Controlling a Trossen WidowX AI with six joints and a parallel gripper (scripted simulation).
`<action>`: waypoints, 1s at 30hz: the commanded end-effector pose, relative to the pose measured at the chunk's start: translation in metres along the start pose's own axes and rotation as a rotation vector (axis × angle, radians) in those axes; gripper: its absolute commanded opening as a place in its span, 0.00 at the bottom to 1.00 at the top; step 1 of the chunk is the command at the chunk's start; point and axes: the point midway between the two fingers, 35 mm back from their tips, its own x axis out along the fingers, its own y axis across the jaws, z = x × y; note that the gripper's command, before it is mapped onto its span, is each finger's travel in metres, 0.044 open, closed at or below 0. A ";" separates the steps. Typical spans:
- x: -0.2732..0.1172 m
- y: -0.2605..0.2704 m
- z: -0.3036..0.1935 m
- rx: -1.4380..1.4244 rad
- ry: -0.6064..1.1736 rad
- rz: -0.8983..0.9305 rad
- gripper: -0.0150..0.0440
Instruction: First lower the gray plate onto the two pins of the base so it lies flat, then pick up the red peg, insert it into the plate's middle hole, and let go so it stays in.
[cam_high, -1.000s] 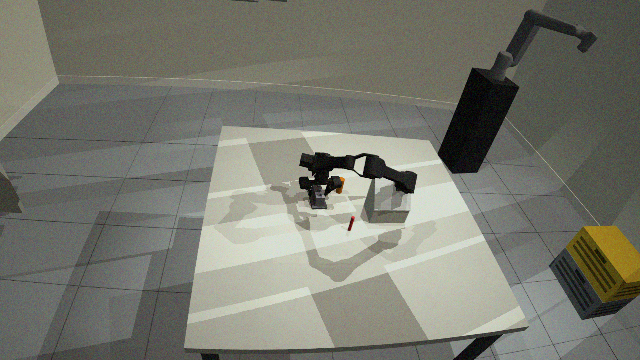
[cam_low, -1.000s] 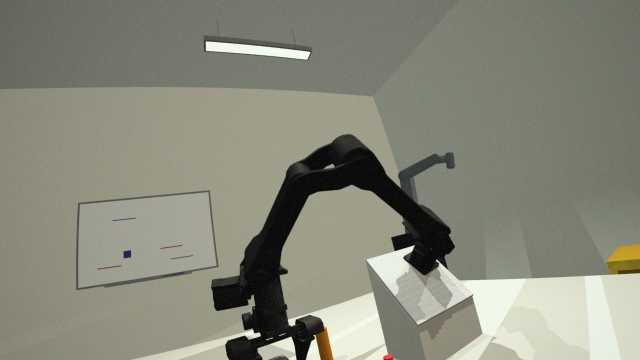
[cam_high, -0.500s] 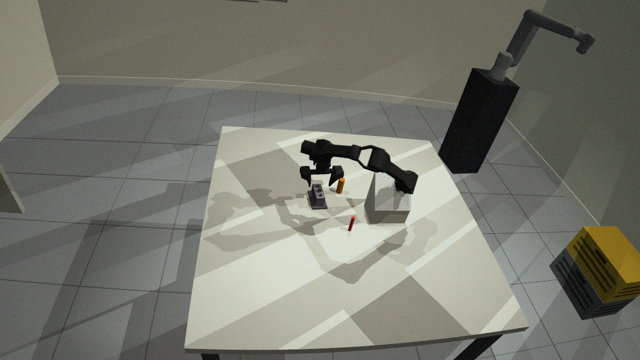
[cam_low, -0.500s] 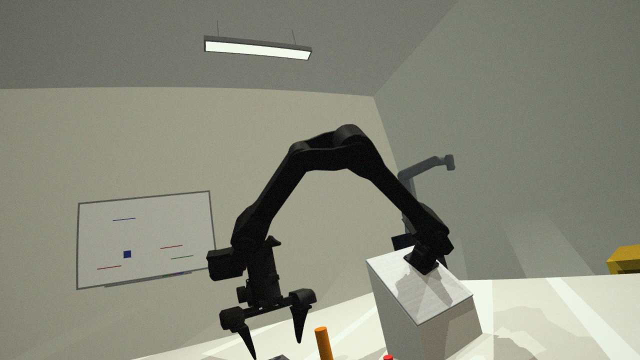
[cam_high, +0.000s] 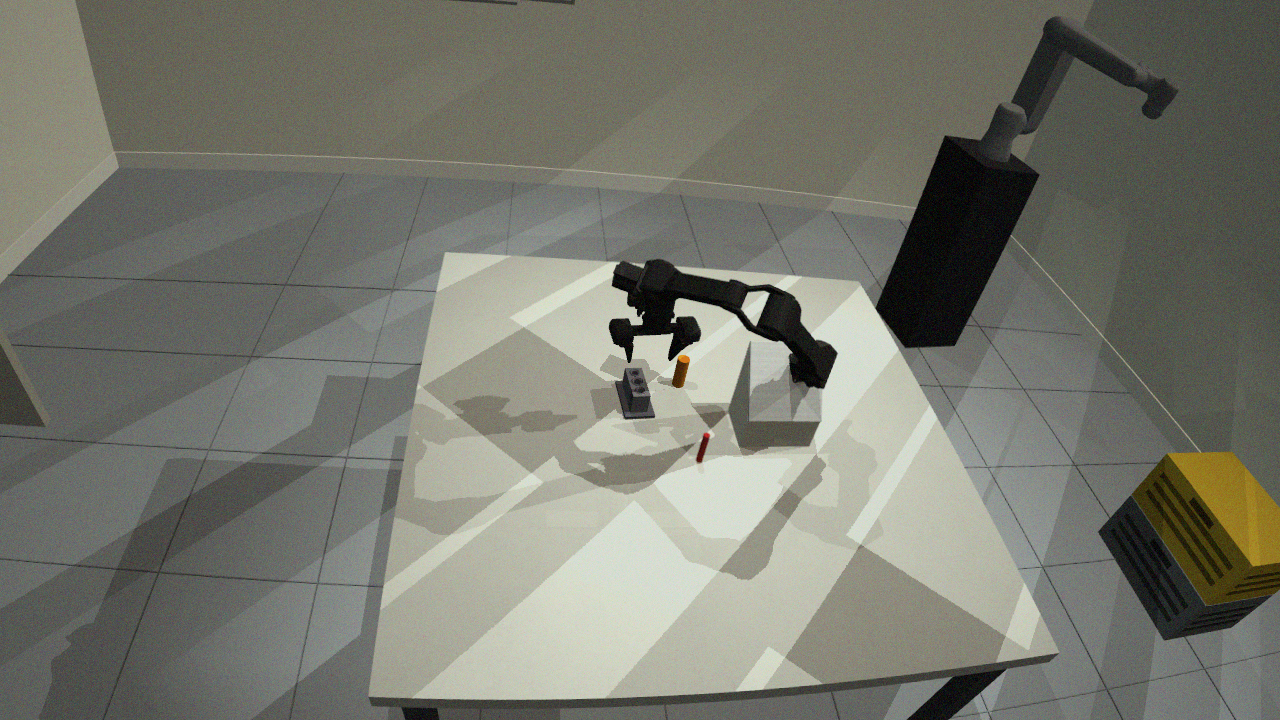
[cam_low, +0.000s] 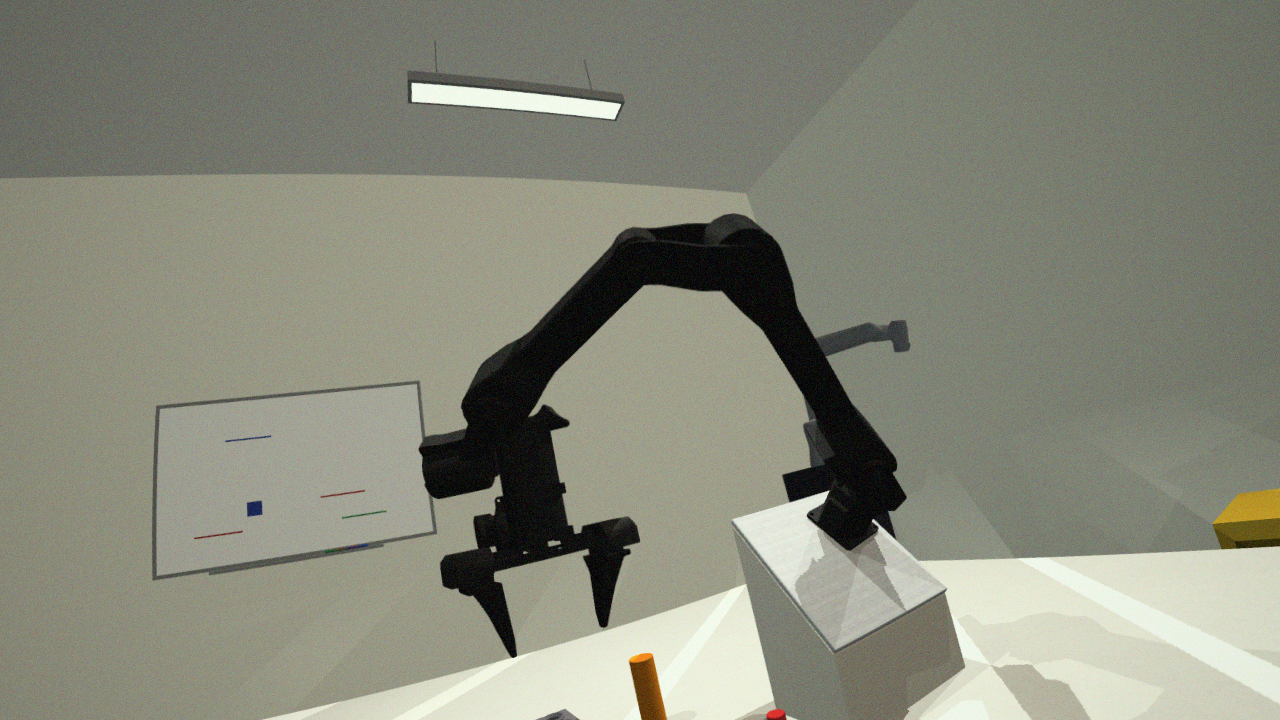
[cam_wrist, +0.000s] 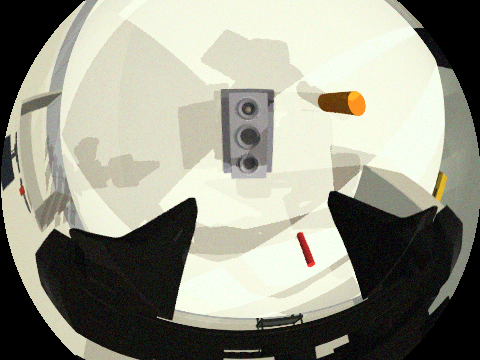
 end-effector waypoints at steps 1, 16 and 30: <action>-0.005 -0.010 -0.053 -0.095 -0.003 0.002 1.00; 0.005 -0.092 -0.173 -0.328 0.012 0.001 1.00; 0.039 -0.093 -0.173 -0.329 0.013 0.002 1.00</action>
